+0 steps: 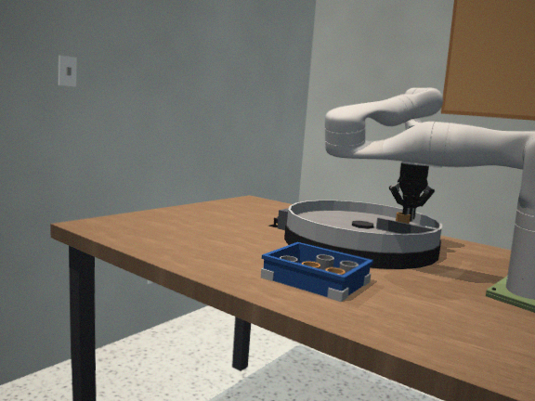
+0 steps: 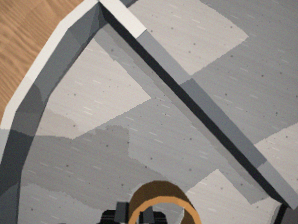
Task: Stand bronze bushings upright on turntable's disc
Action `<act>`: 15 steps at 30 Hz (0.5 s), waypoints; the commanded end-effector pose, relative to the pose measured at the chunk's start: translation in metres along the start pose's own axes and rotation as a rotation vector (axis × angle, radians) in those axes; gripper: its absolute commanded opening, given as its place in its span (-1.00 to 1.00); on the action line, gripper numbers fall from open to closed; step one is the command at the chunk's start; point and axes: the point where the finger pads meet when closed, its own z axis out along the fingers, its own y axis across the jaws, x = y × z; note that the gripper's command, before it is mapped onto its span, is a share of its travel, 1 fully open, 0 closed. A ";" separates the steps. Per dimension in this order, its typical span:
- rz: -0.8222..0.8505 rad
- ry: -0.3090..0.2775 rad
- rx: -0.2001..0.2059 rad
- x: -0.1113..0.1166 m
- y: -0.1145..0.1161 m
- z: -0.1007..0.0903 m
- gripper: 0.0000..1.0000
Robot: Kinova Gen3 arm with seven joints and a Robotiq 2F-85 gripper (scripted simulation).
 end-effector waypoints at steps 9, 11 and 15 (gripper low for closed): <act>-0.010 -0.005 0.002 0.000 -0.001 0.005 -1.00; -0.010 -0.005 0.002 0.000 -0.001 0.005 -1.00; -0.011 -0.005 0.002 0.000 -0.001 0.006 -1.00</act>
